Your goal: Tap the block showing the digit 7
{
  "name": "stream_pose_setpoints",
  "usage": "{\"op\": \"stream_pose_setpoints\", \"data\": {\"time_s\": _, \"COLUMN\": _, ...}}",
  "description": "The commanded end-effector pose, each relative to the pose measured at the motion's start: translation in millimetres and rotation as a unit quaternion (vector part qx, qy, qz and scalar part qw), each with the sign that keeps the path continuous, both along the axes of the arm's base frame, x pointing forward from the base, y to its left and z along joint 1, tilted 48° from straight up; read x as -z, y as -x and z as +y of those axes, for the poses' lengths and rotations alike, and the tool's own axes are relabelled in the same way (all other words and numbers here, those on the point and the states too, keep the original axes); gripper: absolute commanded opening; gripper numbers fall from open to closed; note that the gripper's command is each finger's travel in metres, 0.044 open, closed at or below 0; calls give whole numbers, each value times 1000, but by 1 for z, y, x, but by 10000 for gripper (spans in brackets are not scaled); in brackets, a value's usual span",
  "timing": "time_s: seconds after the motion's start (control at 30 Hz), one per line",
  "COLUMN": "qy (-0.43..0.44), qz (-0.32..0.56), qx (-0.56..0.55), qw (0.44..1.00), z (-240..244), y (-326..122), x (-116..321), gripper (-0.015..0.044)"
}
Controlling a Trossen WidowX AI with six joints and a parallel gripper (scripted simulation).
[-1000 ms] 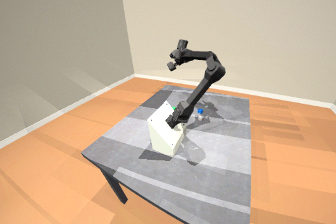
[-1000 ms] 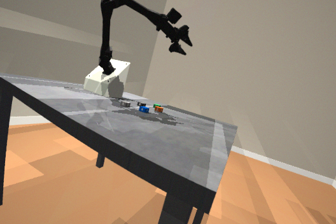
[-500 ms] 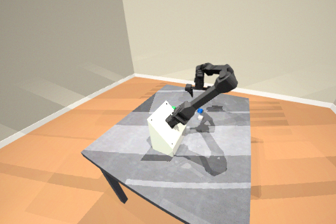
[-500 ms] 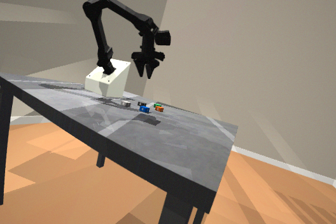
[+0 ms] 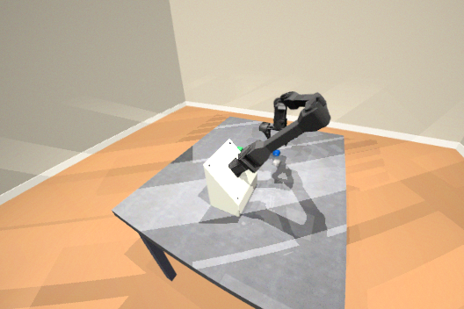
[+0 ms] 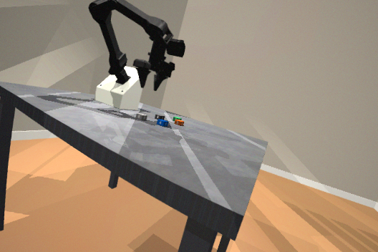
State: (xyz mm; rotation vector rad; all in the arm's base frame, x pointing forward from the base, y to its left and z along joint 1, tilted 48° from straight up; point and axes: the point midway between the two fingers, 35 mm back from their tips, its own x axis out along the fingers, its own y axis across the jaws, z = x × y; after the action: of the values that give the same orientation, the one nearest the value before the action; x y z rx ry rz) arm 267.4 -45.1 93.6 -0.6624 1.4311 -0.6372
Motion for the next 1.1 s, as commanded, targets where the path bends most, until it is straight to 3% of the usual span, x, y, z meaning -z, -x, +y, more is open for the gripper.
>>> {"op": "stream_pose_setpoints", "data": {"time_s": 0.0, "qy": 3, "qz": 1, "qx": 2, "qw": 1000, "z": -1, "y": 2, "x": 0, "gripper": 400}}
{"op": "stream_pose_setpoints", "data": {"time_s": 0.3, "qy": 2, "qz": 1, "qx": 1, "qw": 1000, "z": 1, "y": 1, "x": 2, "gripper": 400}}
{"op": "stream_pose_setpoints", "data": {"time_s": 0.6, "qy": 0, "qz": 1, "qx": 1, "qw": 1000, "z": 75, "y": 0, "x": 85, "gripper": 400}}
{"op": "stream_pose_setpoints", "data": {"time_s": 1.07, "qy": 0, "qz": 0, "qx": 2, "qw": 1000, "z": 77, "y": 0, "x": 87, "gripper": 400}}
